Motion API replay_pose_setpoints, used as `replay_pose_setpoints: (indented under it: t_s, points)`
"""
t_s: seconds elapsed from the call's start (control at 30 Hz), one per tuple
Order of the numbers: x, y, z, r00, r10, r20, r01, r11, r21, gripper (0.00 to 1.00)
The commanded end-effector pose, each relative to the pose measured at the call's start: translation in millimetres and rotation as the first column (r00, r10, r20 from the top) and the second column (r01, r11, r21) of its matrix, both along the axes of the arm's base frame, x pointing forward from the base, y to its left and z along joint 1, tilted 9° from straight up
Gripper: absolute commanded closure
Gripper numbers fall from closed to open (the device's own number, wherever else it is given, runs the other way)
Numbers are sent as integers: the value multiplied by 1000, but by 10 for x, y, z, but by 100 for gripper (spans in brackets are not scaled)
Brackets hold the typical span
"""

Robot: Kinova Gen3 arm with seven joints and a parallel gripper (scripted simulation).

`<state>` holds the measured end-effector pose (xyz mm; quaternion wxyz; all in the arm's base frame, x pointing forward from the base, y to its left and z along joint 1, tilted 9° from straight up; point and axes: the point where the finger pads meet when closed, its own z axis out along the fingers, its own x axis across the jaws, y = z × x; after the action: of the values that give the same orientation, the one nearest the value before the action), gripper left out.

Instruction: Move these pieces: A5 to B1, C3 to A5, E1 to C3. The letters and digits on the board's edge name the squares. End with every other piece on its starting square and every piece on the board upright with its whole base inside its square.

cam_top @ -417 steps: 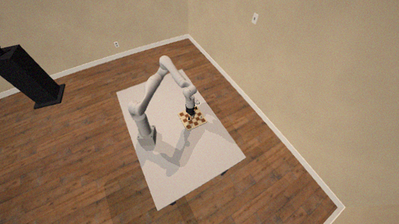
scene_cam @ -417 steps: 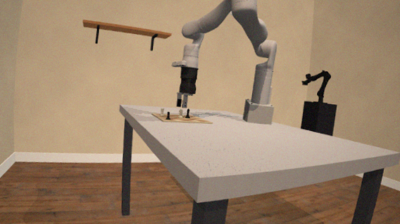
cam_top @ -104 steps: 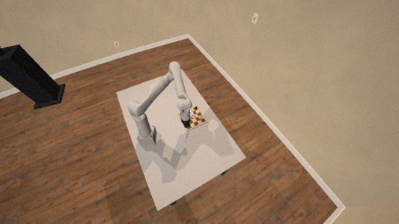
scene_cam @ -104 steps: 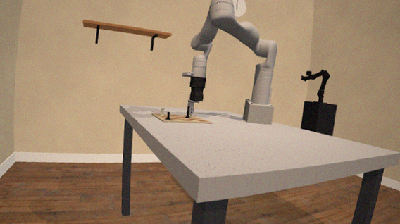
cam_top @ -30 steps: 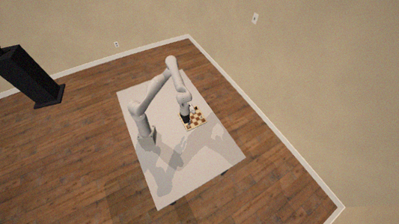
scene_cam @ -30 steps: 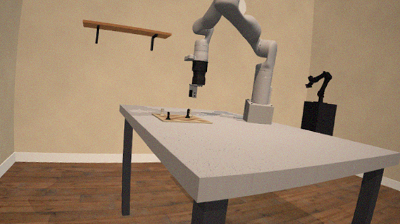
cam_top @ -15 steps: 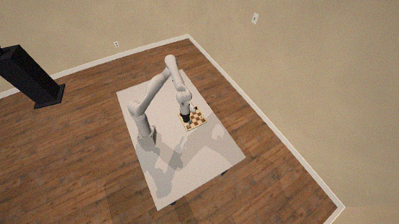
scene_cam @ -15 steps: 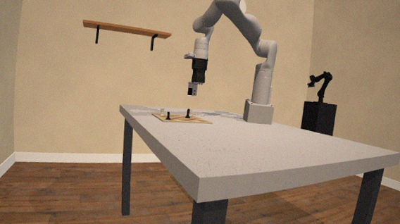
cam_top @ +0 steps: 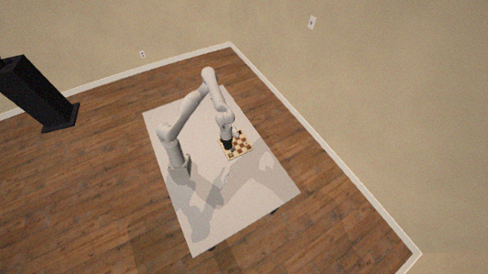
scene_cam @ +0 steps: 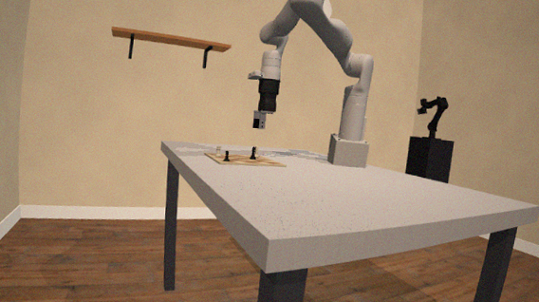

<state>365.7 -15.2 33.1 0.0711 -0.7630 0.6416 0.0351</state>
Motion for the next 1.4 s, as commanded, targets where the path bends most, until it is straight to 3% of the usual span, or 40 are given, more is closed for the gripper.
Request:
replay_pose_setpoints:
  t_s: [0.0,0.4,0.83,1.03,1.23,1.3,1.37]
  points:
    - [4,0,5,1000,1,1,-1,1000,0,0]
    - [31,28,5,998,56,6,-56,998,-2,0]
    - [129,142,7,964,266,25,-266,964,-10,0]
    - [213,249,9,894,447,42,-446,895,-21,0]
    - [312,387,14,758,649,63,-648,761,-38,0]
    - [312,387,14,758,649,63,-648,761,-38,0]
    - [348,438,17,696,714,70,-713,700,-46,0]
